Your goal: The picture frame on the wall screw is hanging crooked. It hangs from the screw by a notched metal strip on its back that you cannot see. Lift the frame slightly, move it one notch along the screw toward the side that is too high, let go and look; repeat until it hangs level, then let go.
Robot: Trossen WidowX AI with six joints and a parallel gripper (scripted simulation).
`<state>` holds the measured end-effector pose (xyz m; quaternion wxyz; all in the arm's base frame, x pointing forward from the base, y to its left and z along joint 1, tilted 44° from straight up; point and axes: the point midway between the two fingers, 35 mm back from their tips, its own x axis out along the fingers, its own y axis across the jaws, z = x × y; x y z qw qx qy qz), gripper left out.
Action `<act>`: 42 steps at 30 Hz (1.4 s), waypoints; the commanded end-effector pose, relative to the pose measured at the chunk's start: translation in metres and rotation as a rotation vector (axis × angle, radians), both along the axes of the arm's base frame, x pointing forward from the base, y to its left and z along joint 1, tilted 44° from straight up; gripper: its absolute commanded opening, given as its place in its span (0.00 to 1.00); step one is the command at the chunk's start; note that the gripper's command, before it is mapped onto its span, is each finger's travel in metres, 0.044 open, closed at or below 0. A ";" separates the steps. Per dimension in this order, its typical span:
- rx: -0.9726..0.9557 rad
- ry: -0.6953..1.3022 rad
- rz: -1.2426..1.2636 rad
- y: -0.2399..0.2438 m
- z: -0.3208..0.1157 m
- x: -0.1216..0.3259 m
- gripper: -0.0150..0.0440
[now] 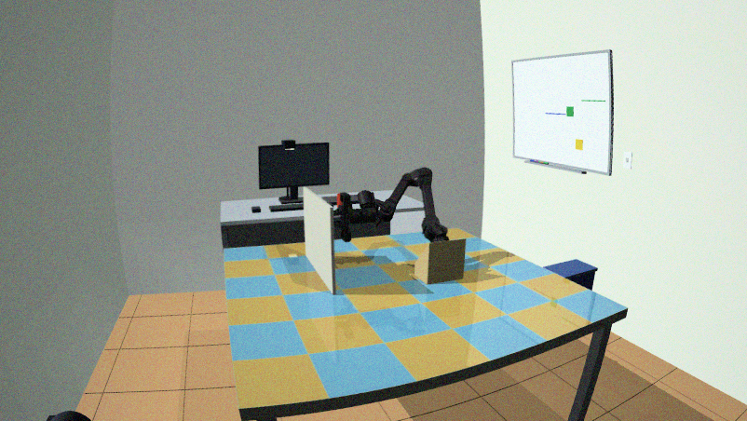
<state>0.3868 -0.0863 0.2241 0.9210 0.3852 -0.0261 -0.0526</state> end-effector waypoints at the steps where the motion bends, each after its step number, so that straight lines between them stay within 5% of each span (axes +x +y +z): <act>1: -0.002 0.000 0.000 0.000 0.000 0.000 0.34; 9: -0.002 0.000 0.000 0.000 0.000 0.000 0.69; 42: -0.275 0.035 0.002 0.051 0.011 -0.165 0.69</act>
